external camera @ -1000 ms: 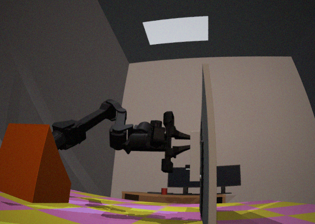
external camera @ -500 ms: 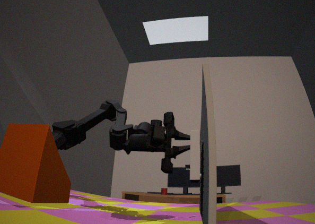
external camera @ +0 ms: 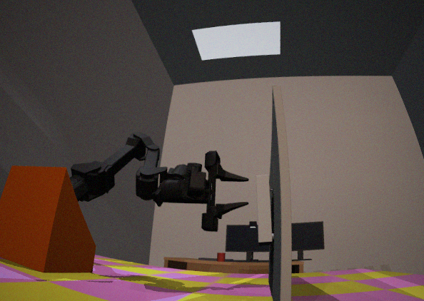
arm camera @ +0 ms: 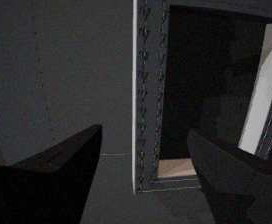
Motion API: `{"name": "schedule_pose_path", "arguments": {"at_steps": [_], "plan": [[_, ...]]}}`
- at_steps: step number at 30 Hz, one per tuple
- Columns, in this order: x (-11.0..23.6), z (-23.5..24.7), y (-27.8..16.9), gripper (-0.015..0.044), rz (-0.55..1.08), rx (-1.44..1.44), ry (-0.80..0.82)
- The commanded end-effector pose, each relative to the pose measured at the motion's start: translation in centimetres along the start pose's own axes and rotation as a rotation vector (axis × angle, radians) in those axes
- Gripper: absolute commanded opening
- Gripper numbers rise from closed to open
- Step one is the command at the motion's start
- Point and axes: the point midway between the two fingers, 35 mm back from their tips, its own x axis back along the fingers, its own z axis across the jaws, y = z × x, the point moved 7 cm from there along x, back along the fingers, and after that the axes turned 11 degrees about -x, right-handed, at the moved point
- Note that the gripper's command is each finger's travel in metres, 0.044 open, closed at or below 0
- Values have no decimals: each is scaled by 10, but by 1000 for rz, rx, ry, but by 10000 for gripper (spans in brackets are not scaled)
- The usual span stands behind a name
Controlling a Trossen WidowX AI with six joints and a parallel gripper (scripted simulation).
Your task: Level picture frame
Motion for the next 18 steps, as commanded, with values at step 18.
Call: {"name": "schedule_pose_path", "arguments": {"at_steps": [18], "plan": [[50,54,4,260,-4,-144,17]]}}
